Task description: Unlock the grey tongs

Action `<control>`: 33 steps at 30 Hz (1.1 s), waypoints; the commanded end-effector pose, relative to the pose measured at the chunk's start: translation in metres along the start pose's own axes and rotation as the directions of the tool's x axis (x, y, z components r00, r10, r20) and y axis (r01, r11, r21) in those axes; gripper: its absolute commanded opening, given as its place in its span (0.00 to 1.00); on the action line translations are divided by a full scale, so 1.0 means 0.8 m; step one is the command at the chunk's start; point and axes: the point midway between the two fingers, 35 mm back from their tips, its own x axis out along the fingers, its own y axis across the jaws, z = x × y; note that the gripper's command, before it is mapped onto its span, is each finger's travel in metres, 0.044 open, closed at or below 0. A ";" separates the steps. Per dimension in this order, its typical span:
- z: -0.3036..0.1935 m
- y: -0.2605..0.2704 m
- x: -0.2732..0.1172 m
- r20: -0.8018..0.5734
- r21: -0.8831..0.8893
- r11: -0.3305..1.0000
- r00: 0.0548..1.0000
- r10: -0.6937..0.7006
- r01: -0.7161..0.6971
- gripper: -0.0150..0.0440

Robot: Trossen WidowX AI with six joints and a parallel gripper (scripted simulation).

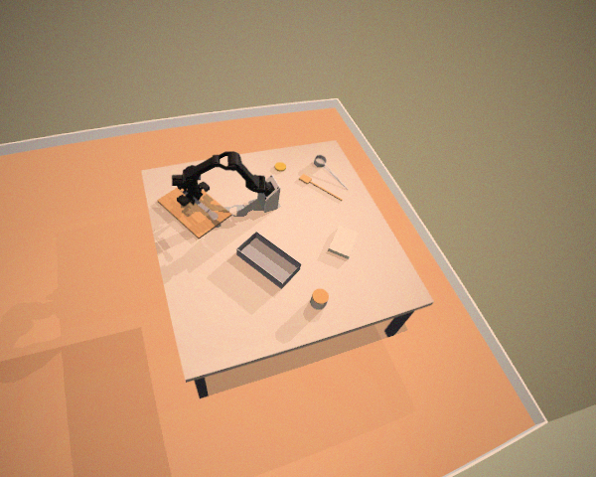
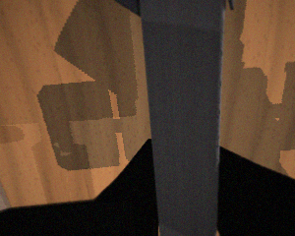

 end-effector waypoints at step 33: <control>-0.116 -0.148 -0.103 -0.002 0.003 1.000 1.000 -0.011 0.011 1.00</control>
